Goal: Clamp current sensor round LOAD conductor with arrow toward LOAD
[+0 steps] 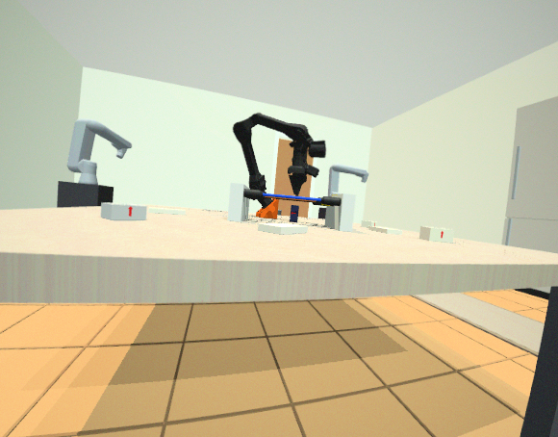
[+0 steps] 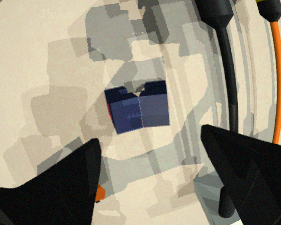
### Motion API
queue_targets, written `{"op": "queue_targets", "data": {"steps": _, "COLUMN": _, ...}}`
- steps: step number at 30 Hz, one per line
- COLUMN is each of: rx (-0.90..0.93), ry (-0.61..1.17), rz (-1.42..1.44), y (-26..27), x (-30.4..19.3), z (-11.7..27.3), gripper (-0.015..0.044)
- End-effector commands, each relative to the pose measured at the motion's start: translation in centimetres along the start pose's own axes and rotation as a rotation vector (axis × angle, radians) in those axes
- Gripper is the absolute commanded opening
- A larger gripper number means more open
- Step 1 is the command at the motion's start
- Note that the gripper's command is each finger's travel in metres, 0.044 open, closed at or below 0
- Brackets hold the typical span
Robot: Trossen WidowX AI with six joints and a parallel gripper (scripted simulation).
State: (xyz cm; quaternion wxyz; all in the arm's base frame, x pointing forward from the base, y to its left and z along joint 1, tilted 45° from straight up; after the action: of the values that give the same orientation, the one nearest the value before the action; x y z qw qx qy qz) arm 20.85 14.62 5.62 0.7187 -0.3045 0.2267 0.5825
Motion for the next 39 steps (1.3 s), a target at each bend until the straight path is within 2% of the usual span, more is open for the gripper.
{"op": "queue_targets", "data": {"steps": 1, "rx": 0.019, "ry": -0.004, "rz": 0.065, "y": -0.2, "x": 0.0, "z": -0.8, "gripper": 0.0320}}
{"op": "queue_targets", "data": {"steps": 31, "rx": 0.018, "ry": -0.002, "rz": 0.065, "y": 0.1, "x": 0.0, "z": -5.3, "gripper": 0.0320}}
{"op": "queue_targets", "data": {"steps": 39, "rx": 0.021, "ry": -0.007, "rz": 0.061, "y": 0.1, "x": 0.1, "z": -4.9, "gripper": 0.0267}}
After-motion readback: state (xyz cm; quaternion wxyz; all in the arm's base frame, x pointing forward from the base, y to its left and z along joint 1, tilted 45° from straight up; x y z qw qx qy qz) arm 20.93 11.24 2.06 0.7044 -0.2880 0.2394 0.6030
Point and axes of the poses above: the point midway between the two fingers, 35 mm back from their tips, its own z axis back along the fingers, its own y axis across the jaws, x = y × z, the point moved 6 cm from there along z, back along the fingers, and after that the axes turned 15 degrees about z, right-handed, at the moved point
